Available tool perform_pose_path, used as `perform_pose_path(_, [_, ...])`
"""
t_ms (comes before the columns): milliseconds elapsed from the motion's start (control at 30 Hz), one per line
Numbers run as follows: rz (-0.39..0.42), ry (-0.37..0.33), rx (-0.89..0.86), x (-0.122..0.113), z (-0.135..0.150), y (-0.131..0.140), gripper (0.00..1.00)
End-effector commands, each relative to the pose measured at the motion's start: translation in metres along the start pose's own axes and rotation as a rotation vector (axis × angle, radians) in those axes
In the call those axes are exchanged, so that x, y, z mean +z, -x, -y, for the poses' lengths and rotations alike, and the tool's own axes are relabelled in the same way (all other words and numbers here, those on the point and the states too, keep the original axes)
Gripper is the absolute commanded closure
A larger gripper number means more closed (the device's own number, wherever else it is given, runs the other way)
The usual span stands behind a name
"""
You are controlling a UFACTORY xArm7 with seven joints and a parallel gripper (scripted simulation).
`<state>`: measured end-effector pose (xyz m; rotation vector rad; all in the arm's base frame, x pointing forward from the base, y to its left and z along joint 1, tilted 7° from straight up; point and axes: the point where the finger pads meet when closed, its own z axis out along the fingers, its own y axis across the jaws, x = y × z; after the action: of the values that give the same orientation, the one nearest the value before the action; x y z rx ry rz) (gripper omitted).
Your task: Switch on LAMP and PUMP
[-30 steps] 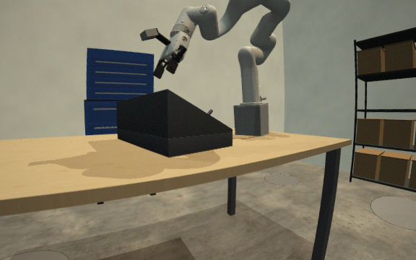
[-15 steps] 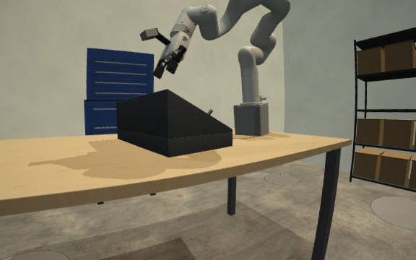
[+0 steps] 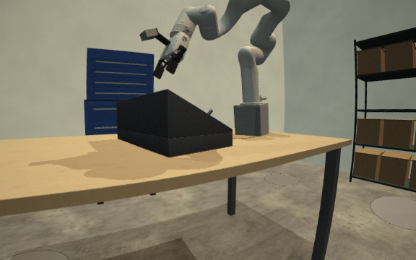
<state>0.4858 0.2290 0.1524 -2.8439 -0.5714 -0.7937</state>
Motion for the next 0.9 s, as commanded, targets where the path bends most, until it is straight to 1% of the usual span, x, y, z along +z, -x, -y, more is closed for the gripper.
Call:
perform_pose_path(0, [-0.004, 0.000, 0.001, -0.001, -0.004, -0.002, 0.00])
perform_pose_path(167, [-0.004, 0.000, 0.001, -0.001, -0.017, -0.002, 0.00])
perform_pose_path(367, [-0.004, 0.000, 0.001, -0.001, -0.038, -0.002, 0.00])
perform_pose_path(433, [-0.004, 0.000, 0.001, -0.001, -0.038, -0.002, 0.00])
perform_pose_path(667, [-0.004, 0.000, 0.001, -0.001, -0.061, -0.002, 0.00])
perform_pose_path(867, [-0.004, 0.000, 0.001, -0.001, -0.070, -0.002, 0.00])
